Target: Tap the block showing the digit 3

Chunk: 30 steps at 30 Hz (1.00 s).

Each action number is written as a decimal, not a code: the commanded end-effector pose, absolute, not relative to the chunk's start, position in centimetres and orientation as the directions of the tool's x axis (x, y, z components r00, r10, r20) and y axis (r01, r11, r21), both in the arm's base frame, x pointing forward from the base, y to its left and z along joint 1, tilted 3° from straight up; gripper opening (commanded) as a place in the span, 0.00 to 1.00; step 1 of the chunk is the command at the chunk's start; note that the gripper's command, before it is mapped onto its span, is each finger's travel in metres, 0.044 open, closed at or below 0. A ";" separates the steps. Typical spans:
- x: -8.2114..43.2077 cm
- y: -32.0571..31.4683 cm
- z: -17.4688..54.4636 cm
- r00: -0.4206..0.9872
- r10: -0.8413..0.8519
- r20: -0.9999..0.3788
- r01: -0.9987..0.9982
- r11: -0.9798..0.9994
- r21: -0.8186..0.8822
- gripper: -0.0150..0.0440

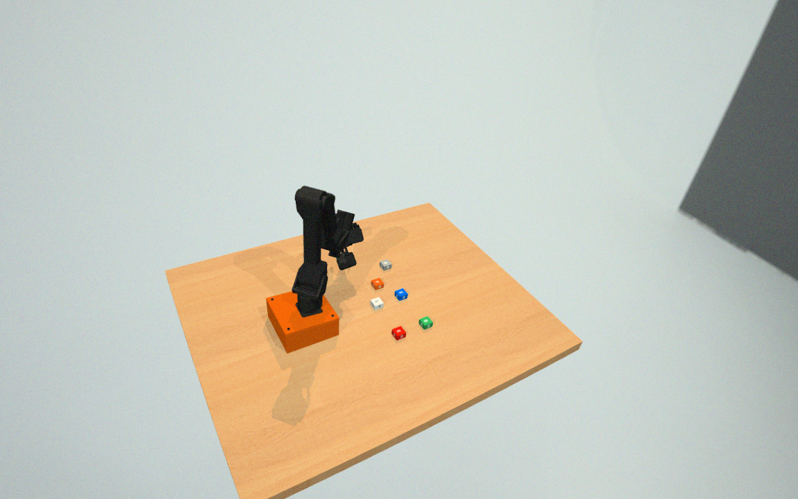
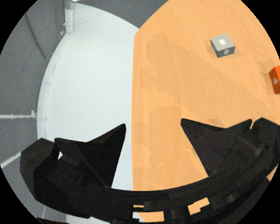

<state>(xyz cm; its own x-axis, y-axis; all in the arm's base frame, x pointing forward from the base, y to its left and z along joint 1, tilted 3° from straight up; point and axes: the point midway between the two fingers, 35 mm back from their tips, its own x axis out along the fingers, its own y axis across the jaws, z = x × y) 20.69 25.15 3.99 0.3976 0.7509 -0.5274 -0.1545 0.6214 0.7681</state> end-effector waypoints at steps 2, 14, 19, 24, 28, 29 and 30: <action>21.7 24.5 3.8 0.418 0.726 -0.546 -0.154 0.649 0.745 0.93; 32.6 7.5 3.5 0.507 0.252 -0.824 -0.032 0.961 0.275 0.93; 32.7 0.1 4.4 0.426 0.115 -0.897 0.003 0.992 0.129 0.93; 30.6 -7.0 5.8 0.305 0.025 -0.952 0.009 1.000 0.030 0.93; 27.6 -11.8 7.4 0.192 -0.004 -0.981 -0.005 1.000 -0.005 0.93; 26.7 -12.9 7.9 0.164 -0.004 -0.986 -0.011 1.000 -0.006 0.93; 25.8 -13.9 8.4 0.136 -0.002 -0.991 -0.019 1.000 -0.005 0.93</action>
